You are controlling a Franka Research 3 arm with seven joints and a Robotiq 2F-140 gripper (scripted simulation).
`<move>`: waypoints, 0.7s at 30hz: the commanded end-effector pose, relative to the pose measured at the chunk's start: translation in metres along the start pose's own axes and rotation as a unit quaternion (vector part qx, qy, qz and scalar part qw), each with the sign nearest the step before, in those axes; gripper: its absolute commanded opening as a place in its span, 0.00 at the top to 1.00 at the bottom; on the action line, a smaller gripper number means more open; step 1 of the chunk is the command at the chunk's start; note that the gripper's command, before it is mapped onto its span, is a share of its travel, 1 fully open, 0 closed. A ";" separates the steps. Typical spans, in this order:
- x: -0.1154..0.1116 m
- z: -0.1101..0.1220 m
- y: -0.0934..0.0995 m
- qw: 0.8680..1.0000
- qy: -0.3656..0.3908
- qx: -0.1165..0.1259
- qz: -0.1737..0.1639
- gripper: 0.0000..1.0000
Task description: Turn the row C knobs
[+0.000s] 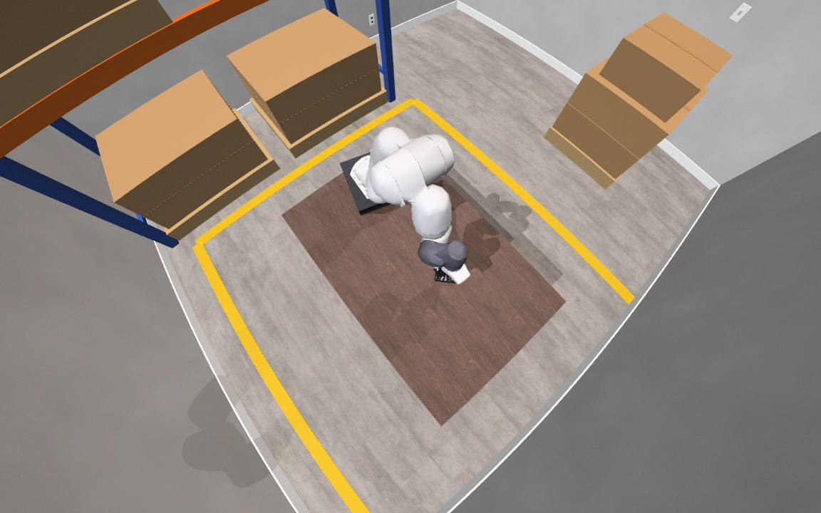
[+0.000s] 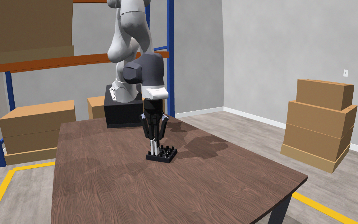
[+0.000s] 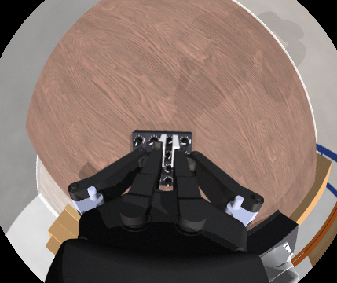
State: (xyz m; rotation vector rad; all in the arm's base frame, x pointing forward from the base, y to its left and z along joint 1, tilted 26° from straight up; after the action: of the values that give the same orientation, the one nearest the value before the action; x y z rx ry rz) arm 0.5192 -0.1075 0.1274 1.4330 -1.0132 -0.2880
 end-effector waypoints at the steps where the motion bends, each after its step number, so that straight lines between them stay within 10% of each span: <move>1: 0.001 -0.001 0.000 1.000 0.015 0.001 0.000 0.95; 21: 0.001 -0.001 0.000 0.991 0.133 0.001 0.001 0.95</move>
State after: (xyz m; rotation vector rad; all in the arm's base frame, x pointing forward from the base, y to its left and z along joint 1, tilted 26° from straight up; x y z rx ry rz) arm 0.5189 -0.1071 0.1271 1.4243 -0.8808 -0.1592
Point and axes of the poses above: the point where the finger pads meet when closed, its own y axis back along the fingers, its own z axis across the jaws, x = y × z, the point moved 3 cm from there along y, back along the fingers, and after that the axes turned 9 degrees about y, right-handed, at the moved point
